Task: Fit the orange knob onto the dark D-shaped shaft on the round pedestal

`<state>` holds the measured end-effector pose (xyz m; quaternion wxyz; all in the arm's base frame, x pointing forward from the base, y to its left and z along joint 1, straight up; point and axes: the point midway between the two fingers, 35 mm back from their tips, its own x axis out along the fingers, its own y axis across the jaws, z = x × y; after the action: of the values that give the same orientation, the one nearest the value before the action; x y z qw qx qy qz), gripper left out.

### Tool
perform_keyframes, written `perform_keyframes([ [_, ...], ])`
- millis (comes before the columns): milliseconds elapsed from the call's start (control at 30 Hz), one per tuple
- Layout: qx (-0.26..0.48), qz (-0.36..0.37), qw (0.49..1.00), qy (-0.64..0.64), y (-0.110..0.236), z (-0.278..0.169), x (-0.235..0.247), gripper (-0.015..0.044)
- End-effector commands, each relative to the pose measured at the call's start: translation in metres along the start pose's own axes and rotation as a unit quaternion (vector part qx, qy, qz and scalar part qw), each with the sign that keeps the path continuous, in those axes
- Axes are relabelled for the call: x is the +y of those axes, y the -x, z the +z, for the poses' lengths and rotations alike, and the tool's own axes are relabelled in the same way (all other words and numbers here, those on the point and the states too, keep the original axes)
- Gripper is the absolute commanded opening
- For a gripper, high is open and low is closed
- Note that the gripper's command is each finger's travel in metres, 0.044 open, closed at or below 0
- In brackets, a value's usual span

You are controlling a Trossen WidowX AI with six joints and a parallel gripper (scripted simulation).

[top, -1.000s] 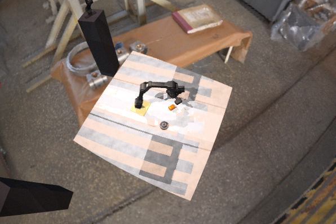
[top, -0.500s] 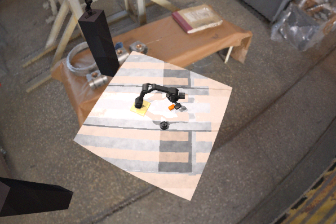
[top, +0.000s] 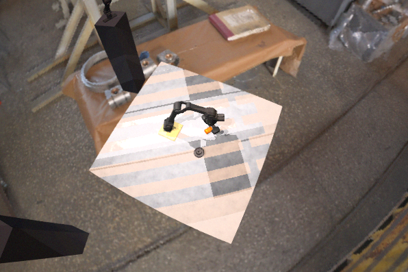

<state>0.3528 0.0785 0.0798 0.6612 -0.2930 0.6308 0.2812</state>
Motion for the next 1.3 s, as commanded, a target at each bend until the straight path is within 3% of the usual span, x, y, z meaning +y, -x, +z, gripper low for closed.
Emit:
perform_keyframes([
  [0,0.003,0.004,1.0,-0.002,-0.01,-0.001,0.001,0.044],
  [567,0.003,0.004,1.0,-0.002,-0.035,-0.001,0.002,0.044],
  [833,0.003,0.004,1.0,-0.002,-0.035,-0.001,0.002,0.024],
  [1067,0.003,0.004,1.0,-0.002,-0.035,-0.001,0.002,0.024],
  [1267,0.003,0.004,1.0,-0.002,-0.035,-0.001,0.002,0.02],
])
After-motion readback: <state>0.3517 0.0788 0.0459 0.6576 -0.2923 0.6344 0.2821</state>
